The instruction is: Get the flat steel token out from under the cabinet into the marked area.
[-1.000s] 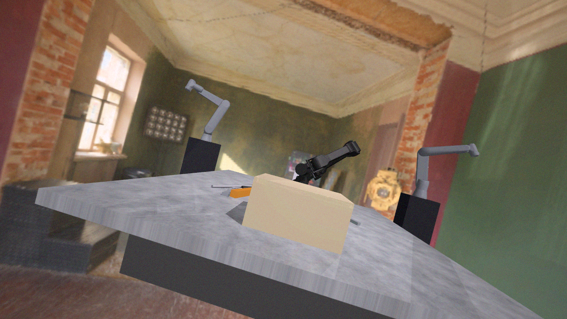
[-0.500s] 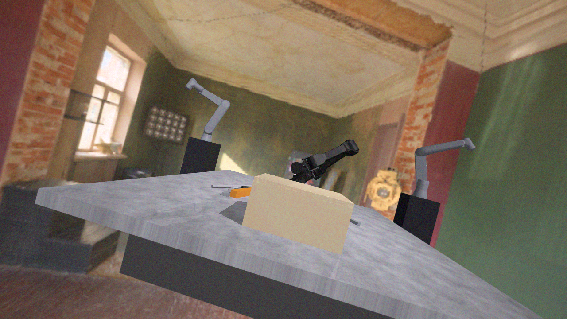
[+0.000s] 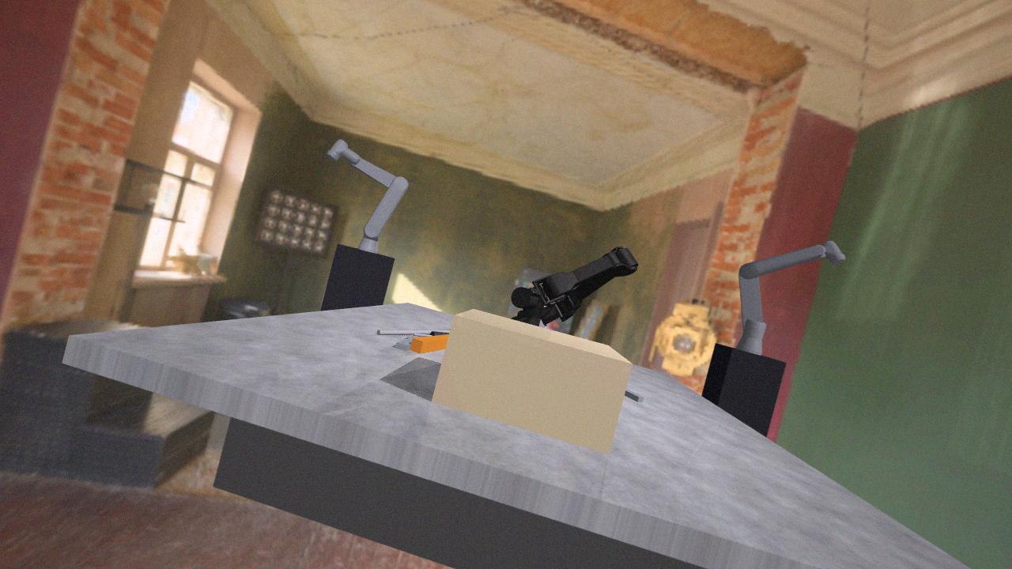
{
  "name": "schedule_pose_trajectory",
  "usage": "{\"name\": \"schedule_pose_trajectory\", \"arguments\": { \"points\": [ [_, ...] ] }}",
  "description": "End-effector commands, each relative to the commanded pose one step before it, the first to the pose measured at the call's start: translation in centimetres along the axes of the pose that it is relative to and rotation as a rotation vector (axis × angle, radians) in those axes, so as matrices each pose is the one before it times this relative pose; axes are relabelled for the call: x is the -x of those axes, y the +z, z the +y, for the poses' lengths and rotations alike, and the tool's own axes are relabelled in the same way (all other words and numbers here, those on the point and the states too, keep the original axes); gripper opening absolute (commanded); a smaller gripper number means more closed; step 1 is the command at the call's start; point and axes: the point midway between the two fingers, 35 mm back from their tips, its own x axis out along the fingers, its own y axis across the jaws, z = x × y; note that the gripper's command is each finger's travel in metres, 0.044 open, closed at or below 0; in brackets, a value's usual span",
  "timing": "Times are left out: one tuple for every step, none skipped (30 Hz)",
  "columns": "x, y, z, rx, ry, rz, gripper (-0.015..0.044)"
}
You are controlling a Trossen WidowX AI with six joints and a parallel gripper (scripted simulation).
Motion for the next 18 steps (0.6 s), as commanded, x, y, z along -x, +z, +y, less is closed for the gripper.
{"name": "schedule_pose_trajectory", "arguments": {
  "points": [
    [0.077, 0.427, -0.458, -0.0018, -0.00288, -0.00428, 0.0000],
    [0.000, 0.026, 0.020, 0.0000, 0.00002, 0.00000, 0.0000],
    [0.000, 0.007, -0.019, 0.0000, -0.00001, -0.00001, 0.0000],
    [0.000, 0.014, -0.037, 0.0000, -0.00002, -0.00002, 0.0000],
    [0.001, 0.021, -0.053, 0.0000, -0.00003, -0.00003, 0.0000],
    [0.001, 0.027, -0.067, 0.0000, -0.00004, -0.00004, 0.0000],
    [0.001, 0.034, -0.084, 0.0000, -0.00005, -0.00004, 0.0000],
    [0.001, 0.039, -0.096, 0.0000, -0.00005, -0.00005, 0.0000],
    [0.001, 0.043, -0.106, 0.0000, -0.00005, -0.00005, 0.0000],
    [0.001, 0.043, -0.107, 0.0000, -0.00005, -0.00005, 0.0000],
    [0.001, 0.042, -0.105, 0.0000, -0.00005, -0.00004, 0.0000],
    [0.001, 0.042, -0.104, 0.0000, -0.00005, -0.00004, 0.0000],
    [0.001, 0.042, -0.104, 0.0000, -0.00005, -0.00004, 0.0000],
    [0.001, 0.042, -0.104, 0.0000, -0.00005, -0.00004, 0.0000],
    [0.001, 0.042, -0.104, 0.0000, -0.00005, -0.00004, 0.0000],
    [0.001, 0.042, -0.104, 0.0000, -0.00005, -0.00004, 0.0000],
    [0.001, 0.042, -0.104, 0.0000, -0.00005, -0.00004, 0.0000],
    [0.001, 0.042, -0.104, 0.0000, -0.00005, -0.00004, 0.0000]
  ]
}}
